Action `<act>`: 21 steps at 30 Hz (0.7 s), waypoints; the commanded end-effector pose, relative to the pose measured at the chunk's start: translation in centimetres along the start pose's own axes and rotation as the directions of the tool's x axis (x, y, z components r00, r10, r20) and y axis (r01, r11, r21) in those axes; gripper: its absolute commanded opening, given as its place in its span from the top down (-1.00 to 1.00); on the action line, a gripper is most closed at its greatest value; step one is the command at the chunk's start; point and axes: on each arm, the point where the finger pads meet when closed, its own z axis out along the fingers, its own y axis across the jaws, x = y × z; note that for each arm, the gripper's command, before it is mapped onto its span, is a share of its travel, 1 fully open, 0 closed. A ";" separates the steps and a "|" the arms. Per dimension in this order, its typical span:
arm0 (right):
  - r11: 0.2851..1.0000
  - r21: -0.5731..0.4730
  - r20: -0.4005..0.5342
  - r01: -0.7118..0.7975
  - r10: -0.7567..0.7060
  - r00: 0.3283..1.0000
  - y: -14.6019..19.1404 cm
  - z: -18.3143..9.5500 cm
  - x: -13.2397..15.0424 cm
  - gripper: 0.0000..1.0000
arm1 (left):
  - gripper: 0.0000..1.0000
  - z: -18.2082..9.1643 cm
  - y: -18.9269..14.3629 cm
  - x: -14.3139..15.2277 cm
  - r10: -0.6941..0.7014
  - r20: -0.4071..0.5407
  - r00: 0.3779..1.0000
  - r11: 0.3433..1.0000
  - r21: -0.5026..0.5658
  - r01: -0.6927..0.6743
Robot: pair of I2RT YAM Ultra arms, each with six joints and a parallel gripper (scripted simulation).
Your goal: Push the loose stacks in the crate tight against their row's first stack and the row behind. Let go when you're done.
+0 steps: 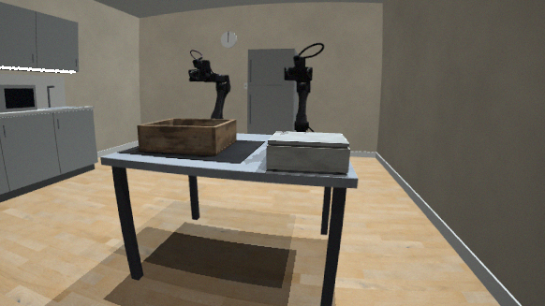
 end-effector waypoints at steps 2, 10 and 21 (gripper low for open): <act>1.000 -0.008 0.038 -0.008 0.008 0.999 0.0 -0.4 -2.1 0.98 | -1.00 -1.3 0.0 -1.9 -0.008 0.053 0.999 1.000 -0.006 0.009; 1.000 -0.010 0.023 -0.004 0.005 1.000 0.1 -0.3 -1.5 0.98 | -1.00 -1.3 0.0 -1.7 -0.008 0.050 0.999 1.000 -0.003 0.009; 1.000 0.000 0.024 -0.007 0.007 1.000 -0.3 -0.1 -1.7 0.98 | -1.00 -1.3 -0.1 -1.6 -0.008 0.049 0.999 1.000 -0.003 0.009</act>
